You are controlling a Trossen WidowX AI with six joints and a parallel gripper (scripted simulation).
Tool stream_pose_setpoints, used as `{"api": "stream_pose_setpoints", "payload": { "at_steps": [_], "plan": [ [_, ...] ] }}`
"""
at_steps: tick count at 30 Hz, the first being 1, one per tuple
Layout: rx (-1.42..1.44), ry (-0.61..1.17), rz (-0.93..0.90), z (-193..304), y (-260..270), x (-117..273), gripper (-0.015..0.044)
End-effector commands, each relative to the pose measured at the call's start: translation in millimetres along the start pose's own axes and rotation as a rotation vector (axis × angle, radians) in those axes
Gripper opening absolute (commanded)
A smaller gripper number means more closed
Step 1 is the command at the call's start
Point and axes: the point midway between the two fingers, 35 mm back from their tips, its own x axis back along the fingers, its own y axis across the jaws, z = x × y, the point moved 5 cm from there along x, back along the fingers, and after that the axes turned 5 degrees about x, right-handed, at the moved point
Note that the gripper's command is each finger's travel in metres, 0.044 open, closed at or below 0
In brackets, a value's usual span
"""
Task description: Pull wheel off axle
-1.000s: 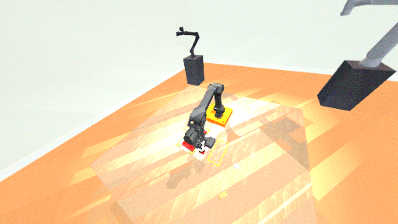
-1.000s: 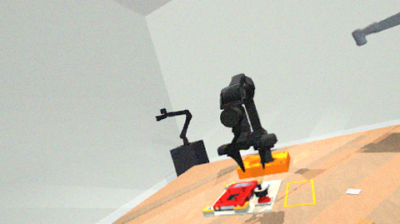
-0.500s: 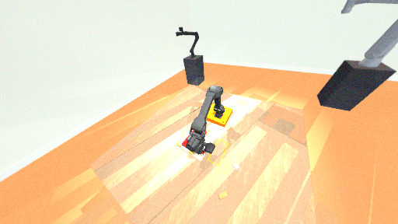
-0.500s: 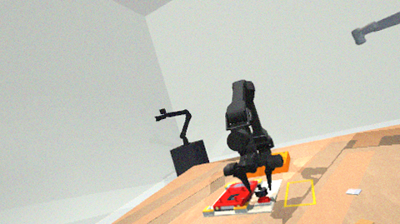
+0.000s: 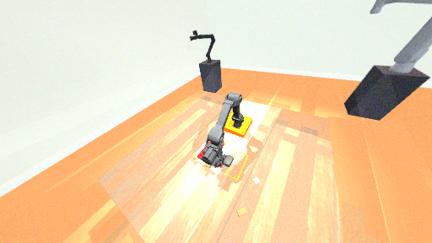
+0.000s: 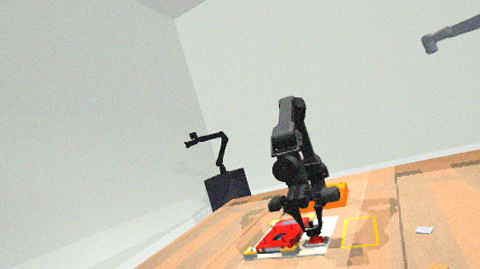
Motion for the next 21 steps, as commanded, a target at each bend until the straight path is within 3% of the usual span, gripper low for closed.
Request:
{"api": "stream_pose_setpoints", "payload": {
  "at_steps": [1,6,21],
  "plan": [
    [0.000,0.000,0.001,-0.1,-0.1,0.5,0.0115],
    [0.000,0.000,0.000,-0.2,-0.1,1.6,0.0000],
    [-0.001,0.000,0.000,-0.4,-0.1,6.5,0.0000]
  ]
}}
